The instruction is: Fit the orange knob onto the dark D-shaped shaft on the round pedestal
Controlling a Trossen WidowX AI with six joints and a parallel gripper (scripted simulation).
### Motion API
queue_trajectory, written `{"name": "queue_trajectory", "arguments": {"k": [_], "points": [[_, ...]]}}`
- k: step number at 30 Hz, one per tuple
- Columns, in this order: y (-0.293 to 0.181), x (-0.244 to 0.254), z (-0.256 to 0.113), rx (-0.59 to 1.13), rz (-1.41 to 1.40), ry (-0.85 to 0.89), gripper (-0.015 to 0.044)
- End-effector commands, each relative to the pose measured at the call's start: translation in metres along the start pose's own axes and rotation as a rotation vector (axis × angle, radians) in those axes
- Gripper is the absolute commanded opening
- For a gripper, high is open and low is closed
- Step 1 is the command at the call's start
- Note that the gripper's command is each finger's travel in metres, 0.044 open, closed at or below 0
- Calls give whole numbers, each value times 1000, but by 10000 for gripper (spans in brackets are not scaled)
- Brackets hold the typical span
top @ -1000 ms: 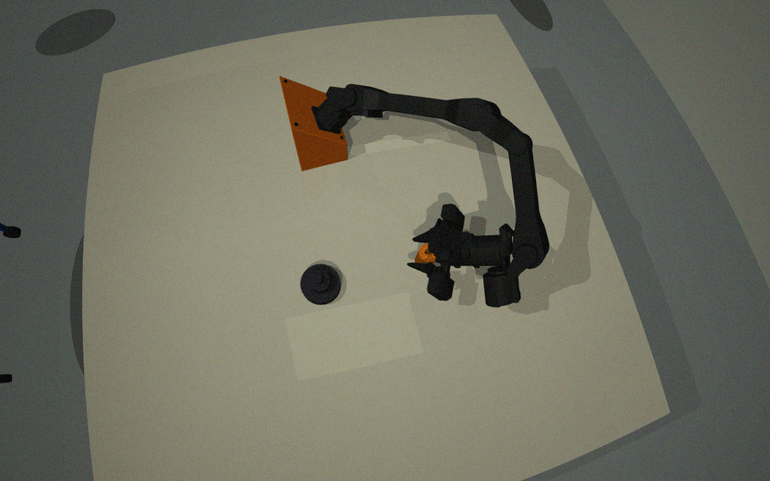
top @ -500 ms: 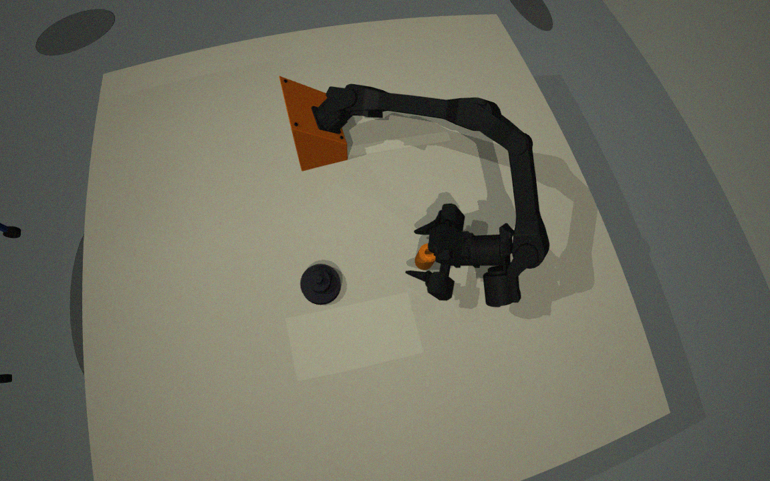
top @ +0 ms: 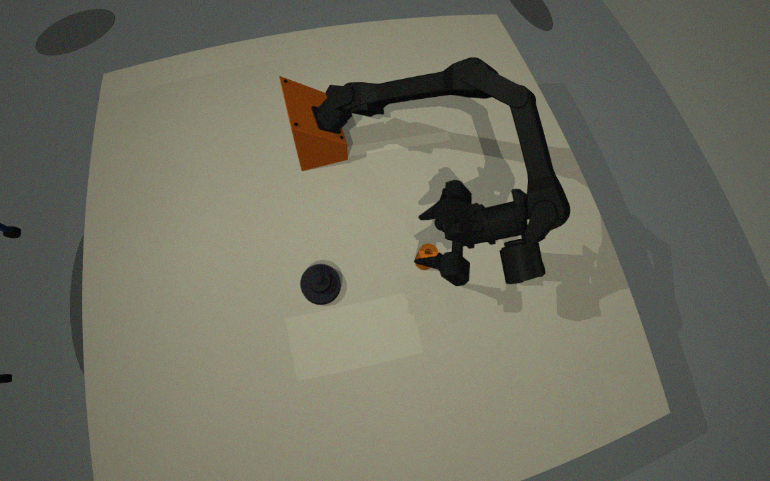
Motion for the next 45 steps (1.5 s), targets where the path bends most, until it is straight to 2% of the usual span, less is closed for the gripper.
{"name": "queue_trajectory", "arguments": {"k": [1, 8, 10, 20, 30, 39, 41, 45], "points": [[1, -1, 5, 49, 2, -40, 440], [15, 9, -4, 715, 61, -249, 440], [18, 10, -7, 783, 62, -255, 440], [18, 10, -7, 790, 1, -229, 440], [19, 11, -7, 837, -911, 172, 440], [19, 12, -7, 756, -1736, 570, 440], [19, 12, -7, 733, -1856, 631, 440], [19, 12, -7, 729, -1871, 639, 440]]}}
Point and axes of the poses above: the point midway between the two fingers, 35 mm back from their tips, its own z axis out along the fingers, its own x axis across the jaws, y = z × x, the point moved 2 cm from there along -z, back along the fingers, and after that the axes turned 9 degrees about z, right-handed, at the moved point
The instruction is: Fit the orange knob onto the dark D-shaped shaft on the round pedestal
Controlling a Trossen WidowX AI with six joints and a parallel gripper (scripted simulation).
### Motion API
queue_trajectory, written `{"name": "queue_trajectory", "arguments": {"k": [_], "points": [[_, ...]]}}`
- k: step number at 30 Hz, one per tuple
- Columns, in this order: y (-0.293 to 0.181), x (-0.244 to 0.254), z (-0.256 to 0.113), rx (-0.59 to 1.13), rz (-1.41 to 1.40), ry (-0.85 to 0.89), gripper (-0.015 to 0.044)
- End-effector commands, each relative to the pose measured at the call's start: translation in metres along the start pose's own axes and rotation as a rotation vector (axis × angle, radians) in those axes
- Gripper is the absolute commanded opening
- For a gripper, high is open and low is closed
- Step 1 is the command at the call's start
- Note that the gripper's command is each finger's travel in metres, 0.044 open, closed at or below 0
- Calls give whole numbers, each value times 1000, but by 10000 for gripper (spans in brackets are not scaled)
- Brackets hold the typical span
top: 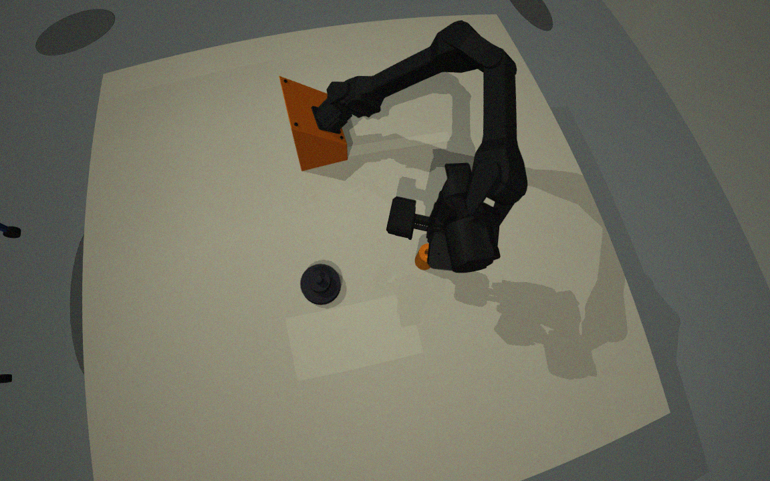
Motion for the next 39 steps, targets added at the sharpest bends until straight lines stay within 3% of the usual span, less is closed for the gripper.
{"name": "queue_trajectory", "arguments": {"k": [1, 12, 17, 39], "points": [[0, 0, 0, 5, -459, 3, 440], [-2, 1, 2, 5, -459, 3, 440], [-2, 1, 35, 5, -460, 5, 440], [-1, 2, 70, 6, -460, 4, 440]]}}
Point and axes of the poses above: the point midway between the two fingers, 35 mm back from their tips, its own z axis out along the fingers, its own x axis across the jaws, y = z × x, the point moved 2 cm from there along -z, back along the fingers, and after that the axes turned 9 degrees about z, right-handed, at the moved point
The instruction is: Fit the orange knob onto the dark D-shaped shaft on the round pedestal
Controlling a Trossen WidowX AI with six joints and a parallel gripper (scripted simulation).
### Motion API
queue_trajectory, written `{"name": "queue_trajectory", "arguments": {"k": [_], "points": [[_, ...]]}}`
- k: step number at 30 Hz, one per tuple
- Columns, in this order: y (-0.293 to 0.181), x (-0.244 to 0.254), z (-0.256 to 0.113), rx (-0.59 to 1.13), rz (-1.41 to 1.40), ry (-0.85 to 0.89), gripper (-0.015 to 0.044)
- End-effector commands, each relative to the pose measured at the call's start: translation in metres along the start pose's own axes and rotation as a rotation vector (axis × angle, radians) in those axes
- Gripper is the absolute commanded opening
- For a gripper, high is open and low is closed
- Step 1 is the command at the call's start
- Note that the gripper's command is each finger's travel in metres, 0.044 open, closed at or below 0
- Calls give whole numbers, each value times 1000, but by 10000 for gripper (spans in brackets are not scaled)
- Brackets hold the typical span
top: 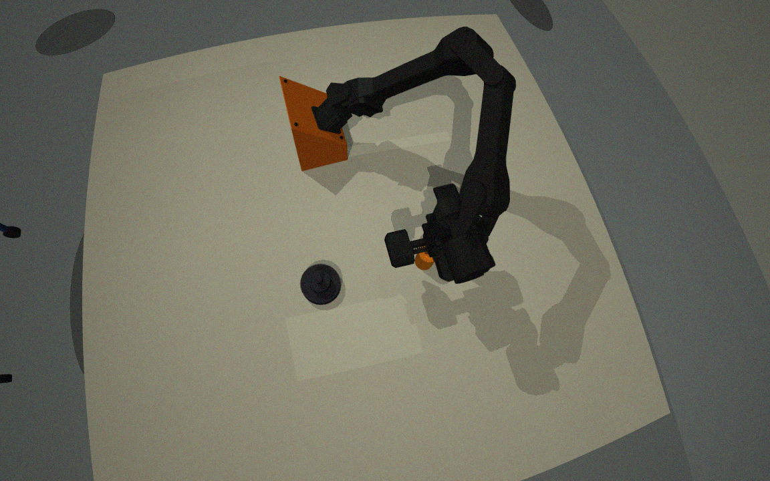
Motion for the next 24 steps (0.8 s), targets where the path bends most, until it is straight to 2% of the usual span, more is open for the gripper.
{"name": "queue_trajectory", "arguments": {"k": [1, 24], "points": [[-1, 0, 8, 8, 5, 1, 440], [-2, 0, 46, 8, 5, 4, 440]]}}
Point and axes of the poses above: the point midway between the two fingers, 35 mm back from their tips, its own z axis out along the fingers, its own x axis across the jaws, y = z × x, the point moved 2 cm from there along -z, back along the fingers, and after that the axes turned 9 degrees about z, right-handed, at the moved point
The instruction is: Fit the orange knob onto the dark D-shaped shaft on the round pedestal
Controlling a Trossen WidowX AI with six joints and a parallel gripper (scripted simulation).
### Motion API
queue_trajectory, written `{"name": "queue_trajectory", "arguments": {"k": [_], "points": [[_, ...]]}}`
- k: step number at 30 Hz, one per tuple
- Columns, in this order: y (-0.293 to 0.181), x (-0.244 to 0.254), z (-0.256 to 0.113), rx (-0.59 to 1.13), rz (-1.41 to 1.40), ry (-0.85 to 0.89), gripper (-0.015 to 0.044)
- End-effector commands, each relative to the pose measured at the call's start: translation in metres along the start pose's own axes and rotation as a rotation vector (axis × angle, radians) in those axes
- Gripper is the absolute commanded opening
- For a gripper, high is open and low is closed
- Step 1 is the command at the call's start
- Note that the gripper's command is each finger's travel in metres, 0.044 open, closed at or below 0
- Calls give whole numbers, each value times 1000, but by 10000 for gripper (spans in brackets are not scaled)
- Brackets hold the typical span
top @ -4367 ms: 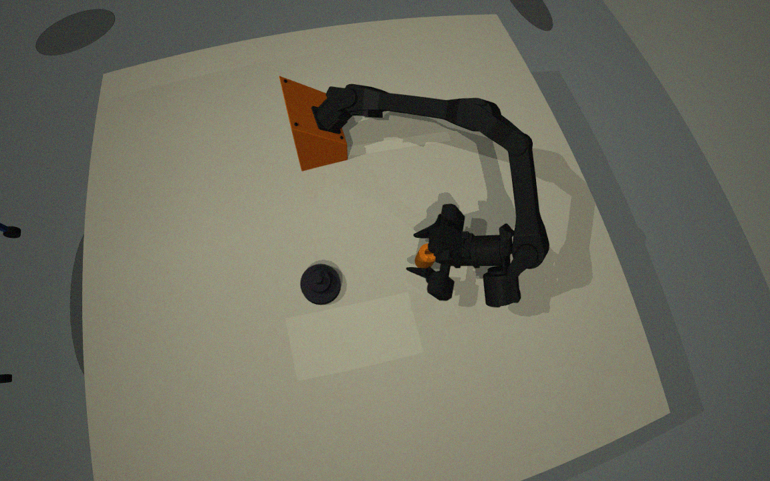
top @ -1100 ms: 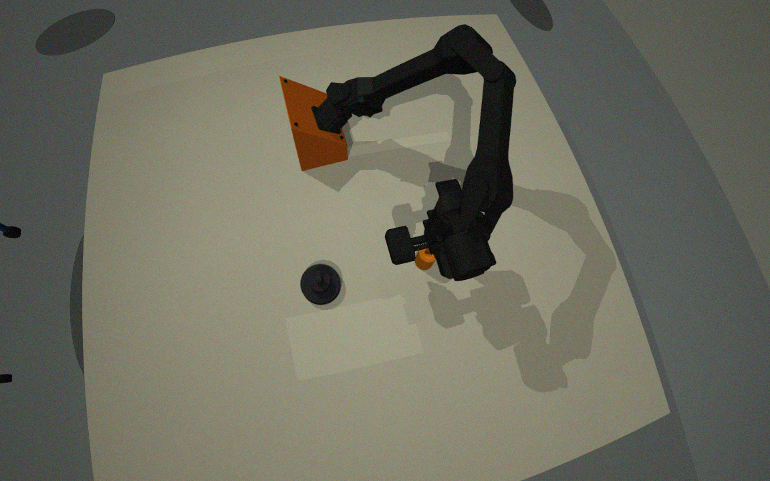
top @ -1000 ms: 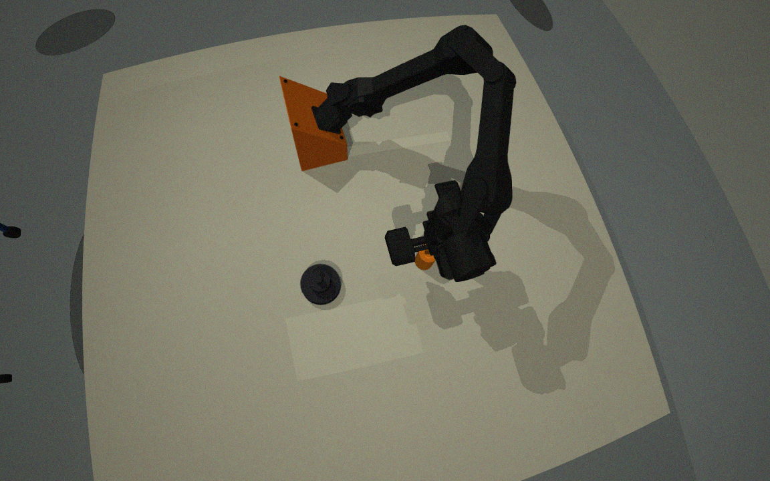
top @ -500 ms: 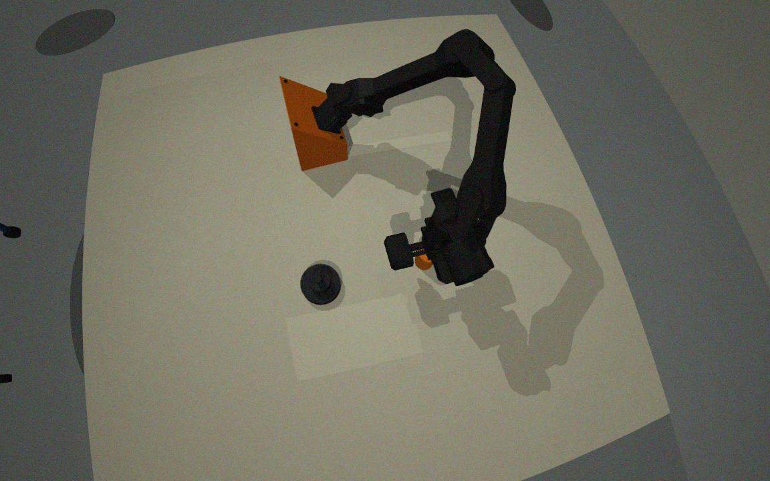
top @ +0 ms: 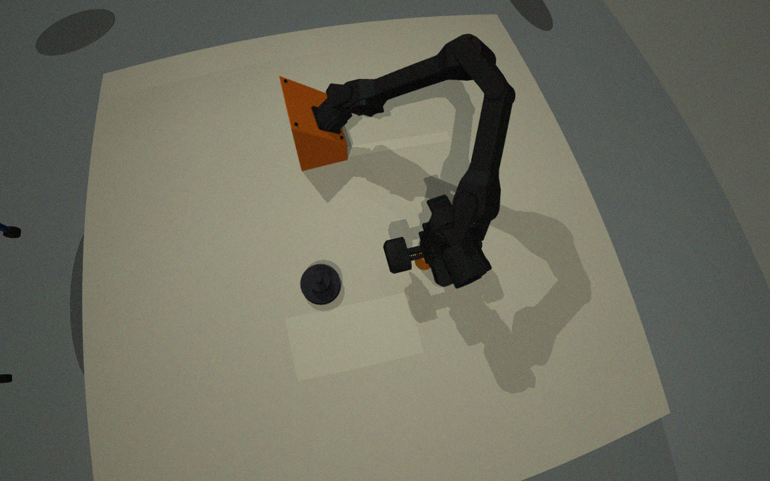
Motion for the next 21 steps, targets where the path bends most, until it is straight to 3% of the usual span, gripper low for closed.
{"name": "queue_trajectory", "arguments": {"k": [1, 7, 17, 21], "points": [[-2, -1, 8, 7, 6, 0, 440], [-3, -1, 15, 8, 6, 2, 440], [-3, -1, 15, 8, 6, 2, 177], [-3, -1, 15, 8, 6, 2, 151]]}}
Point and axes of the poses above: the point midway between the two fingers, 35 mm back from their tips, its own z axis out along the fingers, its own x axis across the jaws, y = z × x, the point moved 2 cm from there along -z, back along the fingers, and after that the axes turned 9 degrees about z, right-handed, at the moved point
